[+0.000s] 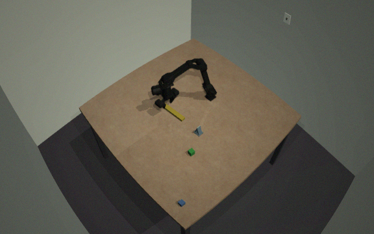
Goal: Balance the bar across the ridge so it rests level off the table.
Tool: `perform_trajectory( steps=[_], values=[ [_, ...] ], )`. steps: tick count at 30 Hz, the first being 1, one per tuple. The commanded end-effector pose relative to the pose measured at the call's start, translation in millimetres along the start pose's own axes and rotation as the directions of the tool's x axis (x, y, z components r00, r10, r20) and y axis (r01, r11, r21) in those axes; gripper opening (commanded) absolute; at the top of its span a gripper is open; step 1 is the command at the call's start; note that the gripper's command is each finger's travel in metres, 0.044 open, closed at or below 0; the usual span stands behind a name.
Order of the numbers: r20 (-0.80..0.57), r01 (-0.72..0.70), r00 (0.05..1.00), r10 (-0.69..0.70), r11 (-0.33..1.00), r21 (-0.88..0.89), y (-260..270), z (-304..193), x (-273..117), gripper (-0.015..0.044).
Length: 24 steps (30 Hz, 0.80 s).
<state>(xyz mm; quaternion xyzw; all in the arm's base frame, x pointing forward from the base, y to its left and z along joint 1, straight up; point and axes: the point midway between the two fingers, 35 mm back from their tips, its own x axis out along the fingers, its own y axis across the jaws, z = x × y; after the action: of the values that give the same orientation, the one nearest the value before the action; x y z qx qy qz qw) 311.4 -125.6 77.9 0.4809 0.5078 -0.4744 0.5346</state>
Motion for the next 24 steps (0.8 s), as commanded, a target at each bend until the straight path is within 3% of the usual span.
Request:
perform_trajectory(
  steps=[1,24],
  values=[
    [-0.008,0.005,1.0,-0.005,1.0,0.004,-1,-1,6,0.0315],
    [-0.008,0.005,1.0,-0.005,1.0,0.004,-1,-2,28,0.0315]
  ],
)
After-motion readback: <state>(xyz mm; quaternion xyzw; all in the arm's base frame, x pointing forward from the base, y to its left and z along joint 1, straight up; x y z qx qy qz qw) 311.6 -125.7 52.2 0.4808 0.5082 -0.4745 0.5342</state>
